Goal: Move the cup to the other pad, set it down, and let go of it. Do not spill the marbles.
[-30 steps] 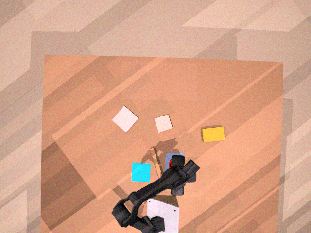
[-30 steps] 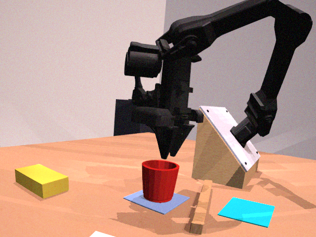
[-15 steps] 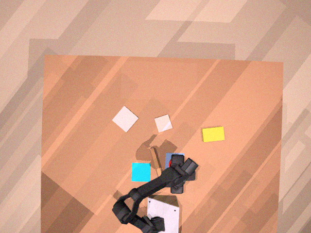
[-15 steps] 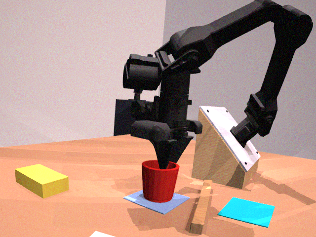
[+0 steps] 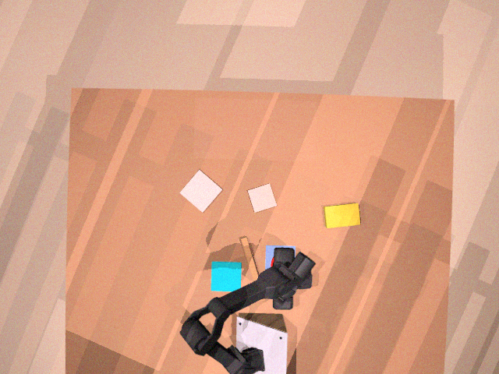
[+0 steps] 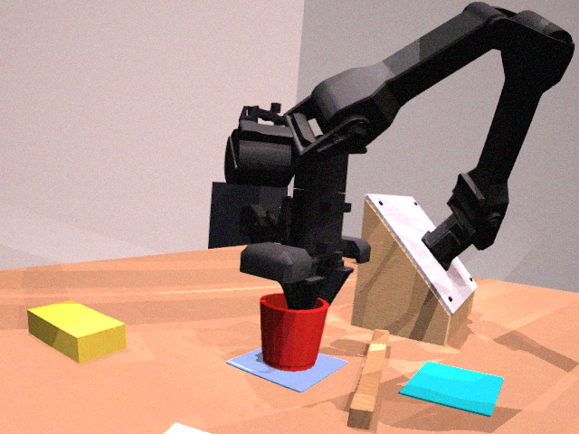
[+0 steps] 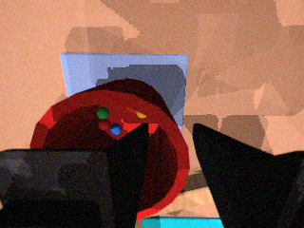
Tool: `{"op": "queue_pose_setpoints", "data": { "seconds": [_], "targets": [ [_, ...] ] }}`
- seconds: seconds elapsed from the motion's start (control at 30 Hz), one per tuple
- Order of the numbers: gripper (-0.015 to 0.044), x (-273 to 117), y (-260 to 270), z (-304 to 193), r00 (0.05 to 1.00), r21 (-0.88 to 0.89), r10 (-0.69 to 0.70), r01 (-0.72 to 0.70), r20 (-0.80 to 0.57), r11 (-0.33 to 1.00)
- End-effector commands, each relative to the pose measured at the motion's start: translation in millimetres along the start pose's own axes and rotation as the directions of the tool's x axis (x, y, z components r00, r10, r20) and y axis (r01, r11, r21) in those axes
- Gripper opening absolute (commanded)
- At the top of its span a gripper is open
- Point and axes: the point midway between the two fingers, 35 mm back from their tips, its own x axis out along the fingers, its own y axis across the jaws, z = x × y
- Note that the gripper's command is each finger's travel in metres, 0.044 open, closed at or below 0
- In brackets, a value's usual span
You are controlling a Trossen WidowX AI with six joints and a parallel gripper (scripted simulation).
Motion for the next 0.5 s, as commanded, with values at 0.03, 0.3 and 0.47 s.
{"op": "queue_pose_setpoints", "data": {
  "seconds": [0.03,0.3,0.47],
  "targets": [
    [0.0095,0.0,0.0,0.0,1.0,0.0,0.0,0.0,0.0,1.0],
    [0.0022,0.0,0.0,0.0,1.0,0.0,0.0,0.0,0.0,1.0],
    [0.0,0.0,0.0,0.0,1.0,0.0,0.0,0.0,0.0,1.0]
  ]
}}
